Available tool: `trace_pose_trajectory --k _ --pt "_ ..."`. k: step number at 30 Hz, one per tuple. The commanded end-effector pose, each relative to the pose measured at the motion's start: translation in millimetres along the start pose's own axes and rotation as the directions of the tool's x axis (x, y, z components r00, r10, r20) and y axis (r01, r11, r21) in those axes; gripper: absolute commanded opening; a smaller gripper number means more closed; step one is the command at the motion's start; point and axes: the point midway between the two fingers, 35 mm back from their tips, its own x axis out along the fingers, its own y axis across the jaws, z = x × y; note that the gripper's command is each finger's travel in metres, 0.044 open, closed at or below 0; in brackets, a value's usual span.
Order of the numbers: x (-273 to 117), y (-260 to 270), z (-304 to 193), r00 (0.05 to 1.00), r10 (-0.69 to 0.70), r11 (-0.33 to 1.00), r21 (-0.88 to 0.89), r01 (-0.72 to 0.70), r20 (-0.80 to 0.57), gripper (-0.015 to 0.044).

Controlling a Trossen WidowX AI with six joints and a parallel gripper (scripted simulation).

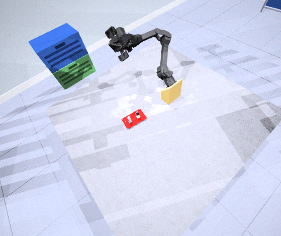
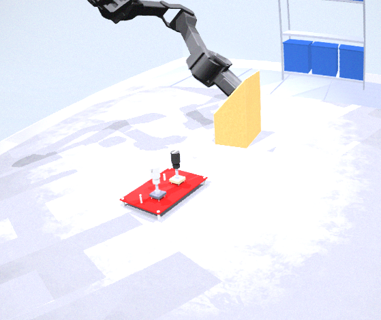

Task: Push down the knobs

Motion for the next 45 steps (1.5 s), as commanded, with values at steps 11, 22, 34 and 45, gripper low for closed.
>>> trace_pose_trajectory --k 11,22,34,45 --pt "29.2 52.1 -27.1 0.974 0.206 0.909 0.386 -0.156 -0.091 0.0000" --pt "43.8 98.3 -45.8 0.911 0.384 0.735 0.648 -0.201 -0.153 0.0000" --pt "51.3 157.8 -62.7 0.769 0.603 0.492 0.858 -0.149 -0.213 0.0000" --pt "47.0 213.8 -72.3 0.571 0.782 0.304 0.953 0.002 -0.250 0.0000"
